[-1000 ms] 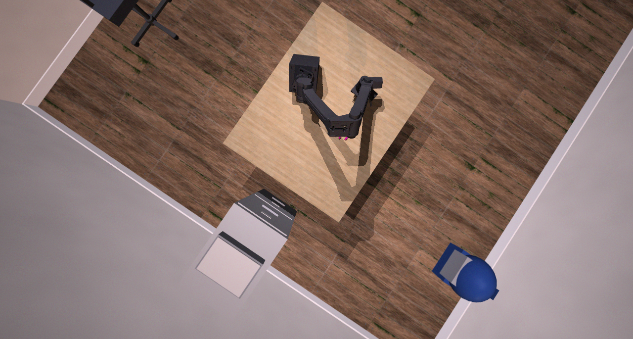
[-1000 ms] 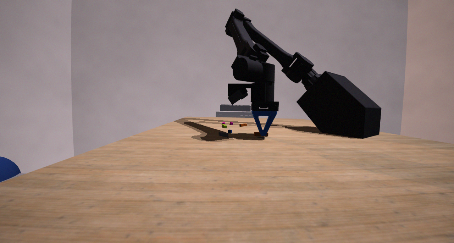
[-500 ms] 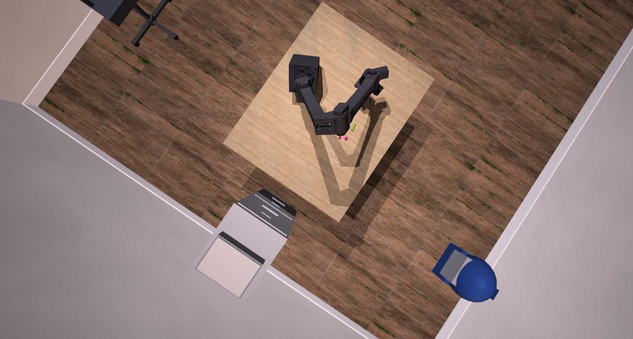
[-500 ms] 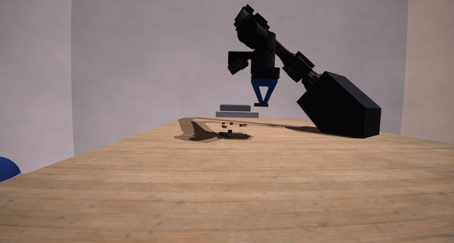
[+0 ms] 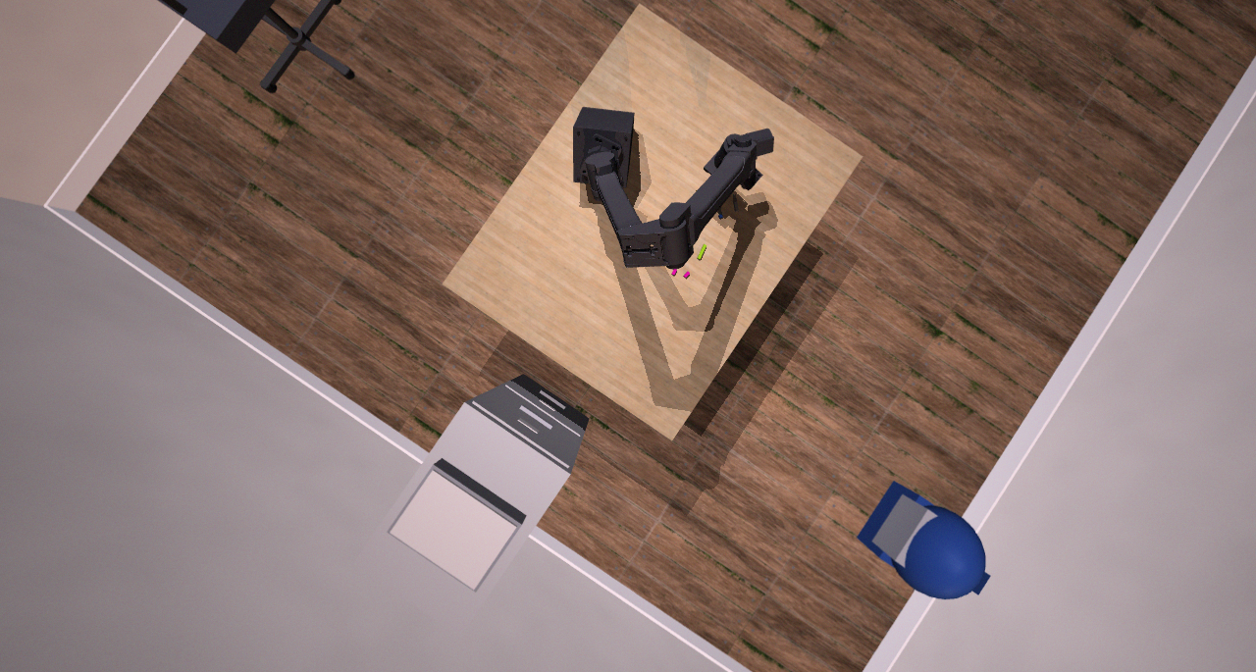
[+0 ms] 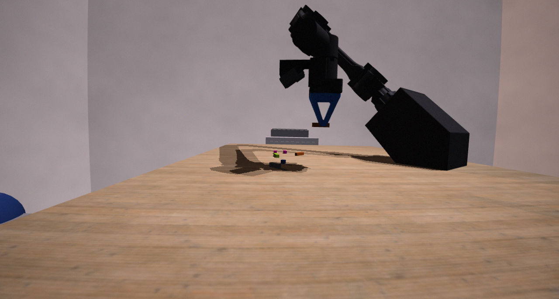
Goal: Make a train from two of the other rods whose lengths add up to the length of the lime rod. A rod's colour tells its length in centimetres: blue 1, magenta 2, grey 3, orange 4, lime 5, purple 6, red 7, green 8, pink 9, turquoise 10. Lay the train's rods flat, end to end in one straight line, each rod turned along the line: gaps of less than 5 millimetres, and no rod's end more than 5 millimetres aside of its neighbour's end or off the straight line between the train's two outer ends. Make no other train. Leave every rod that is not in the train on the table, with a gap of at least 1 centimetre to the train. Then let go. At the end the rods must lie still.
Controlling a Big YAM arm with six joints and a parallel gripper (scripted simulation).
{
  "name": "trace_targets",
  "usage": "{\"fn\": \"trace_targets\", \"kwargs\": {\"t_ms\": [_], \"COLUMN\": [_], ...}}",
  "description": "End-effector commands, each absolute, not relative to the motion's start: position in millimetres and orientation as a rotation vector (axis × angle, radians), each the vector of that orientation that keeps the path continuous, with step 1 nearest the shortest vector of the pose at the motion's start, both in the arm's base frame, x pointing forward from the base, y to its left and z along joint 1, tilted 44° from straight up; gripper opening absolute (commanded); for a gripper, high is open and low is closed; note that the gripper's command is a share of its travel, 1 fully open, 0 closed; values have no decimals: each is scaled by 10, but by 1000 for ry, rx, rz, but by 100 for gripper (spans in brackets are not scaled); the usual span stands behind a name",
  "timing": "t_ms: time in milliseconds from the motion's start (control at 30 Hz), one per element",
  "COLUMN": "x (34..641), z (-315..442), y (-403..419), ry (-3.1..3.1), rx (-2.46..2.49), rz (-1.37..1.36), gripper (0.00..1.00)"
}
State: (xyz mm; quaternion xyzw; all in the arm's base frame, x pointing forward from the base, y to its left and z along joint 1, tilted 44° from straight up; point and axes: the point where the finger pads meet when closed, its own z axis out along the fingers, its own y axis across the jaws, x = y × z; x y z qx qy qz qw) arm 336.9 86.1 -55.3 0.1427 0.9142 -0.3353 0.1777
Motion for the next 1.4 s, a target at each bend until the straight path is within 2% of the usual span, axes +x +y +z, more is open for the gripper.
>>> {"fn": "trace_targets", "kwargs": {"t_ms": [0, 233, 267, 400, 433, 700, 1367], "x": [3739, 3907, 4079, 4050, 4223, 4361, 4258], "z": [-268, -116, 78, -35, 256, 453, 239], "y": [854, 752, 603, 594, 458, 289, 221], "ry": [2518, 2475, 2414, 2431, 2356, 2290, 2326], "rx": [560, 671, 783, 775, 884, 988, 962], "rz": [-860, -820, -791, -814, -760, -727, -765], "gripper": [4, 4, 4, 4, 4, 4, 4]}}
